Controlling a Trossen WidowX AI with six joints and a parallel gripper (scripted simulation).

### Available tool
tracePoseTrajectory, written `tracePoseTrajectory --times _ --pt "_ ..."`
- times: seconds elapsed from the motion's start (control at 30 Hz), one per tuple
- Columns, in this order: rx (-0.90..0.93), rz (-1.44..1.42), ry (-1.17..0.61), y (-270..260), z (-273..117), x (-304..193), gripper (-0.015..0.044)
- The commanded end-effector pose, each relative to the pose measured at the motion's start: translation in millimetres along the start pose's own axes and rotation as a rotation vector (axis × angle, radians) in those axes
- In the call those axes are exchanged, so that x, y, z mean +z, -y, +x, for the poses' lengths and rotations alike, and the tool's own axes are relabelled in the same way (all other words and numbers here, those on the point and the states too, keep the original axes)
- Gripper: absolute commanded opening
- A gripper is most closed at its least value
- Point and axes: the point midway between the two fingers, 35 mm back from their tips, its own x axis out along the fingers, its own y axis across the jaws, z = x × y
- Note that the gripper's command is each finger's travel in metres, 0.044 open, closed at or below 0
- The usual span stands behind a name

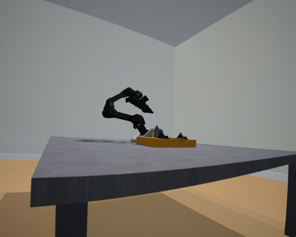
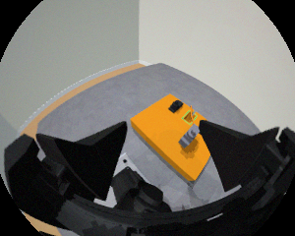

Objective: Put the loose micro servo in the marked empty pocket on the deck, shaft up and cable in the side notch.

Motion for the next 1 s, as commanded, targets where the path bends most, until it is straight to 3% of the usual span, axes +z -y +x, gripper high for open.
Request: tracePoseTrajectory --times 0.0,0.47,0.97 --pt "-0.003 0.003 -0.004 0 0 0 0.0374" --pt "-0.119 0.186 -0.250 6 22 29 0.0006" --pt "-0.228 0.438 -0.562 33 88 45 0.0000"
